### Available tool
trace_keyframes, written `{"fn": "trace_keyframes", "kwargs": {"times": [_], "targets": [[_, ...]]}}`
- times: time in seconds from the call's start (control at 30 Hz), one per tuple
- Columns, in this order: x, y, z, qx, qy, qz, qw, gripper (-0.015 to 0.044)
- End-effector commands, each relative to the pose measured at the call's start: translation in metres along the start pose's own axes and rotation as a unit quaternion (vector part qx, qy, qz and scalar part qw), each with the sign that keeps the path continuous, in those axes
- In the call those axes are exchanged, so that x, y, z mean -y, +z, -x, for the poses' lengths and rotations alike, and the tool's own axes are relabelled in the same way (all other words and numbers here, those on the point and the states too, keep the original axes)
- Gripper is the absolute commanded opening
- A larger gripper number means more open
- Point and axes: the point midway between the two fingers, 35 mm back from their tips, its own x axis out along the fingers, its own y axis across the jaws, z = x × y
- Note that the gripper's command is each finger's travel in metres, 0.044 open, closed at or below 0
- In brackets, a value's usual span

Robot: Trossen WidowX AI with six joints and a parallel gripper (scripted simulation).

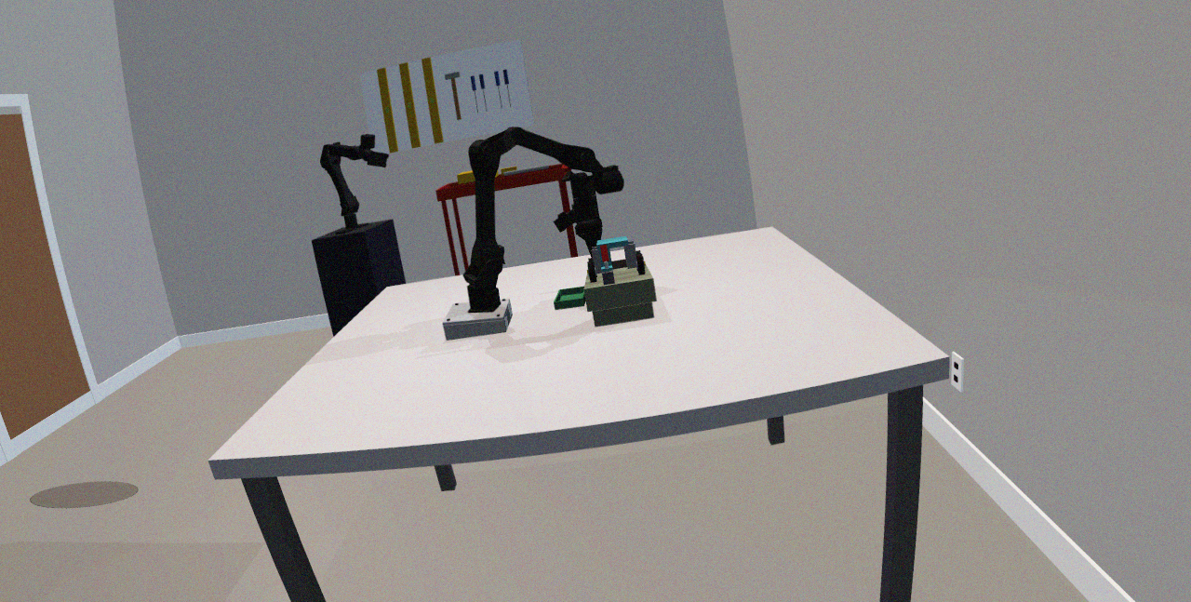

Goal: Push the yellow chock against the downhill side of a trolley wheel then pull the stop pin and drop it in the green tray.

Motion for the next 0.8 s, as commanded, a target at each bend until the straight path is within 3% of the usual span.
{"fn": "trace_keyframes", "kwargs": {"times": [0.0, 0.27, 0.5, 0.77], "targets": [[0.000, 0.000, 0.000, 0.000, 0.000, 0.000, 1.000, 0.0000], [0.000, 0.000, 0.000, 0.000, 0.000, 0.000, 1.000, 0.0000], [0.000, 0.000, 0.000, 0.000, 0.000, 0.000, 1.000, 0.0184], [0.000, 0.000, 0.014, 0.001, 0.002, 0.001, 1.000, 0.0190]]}}
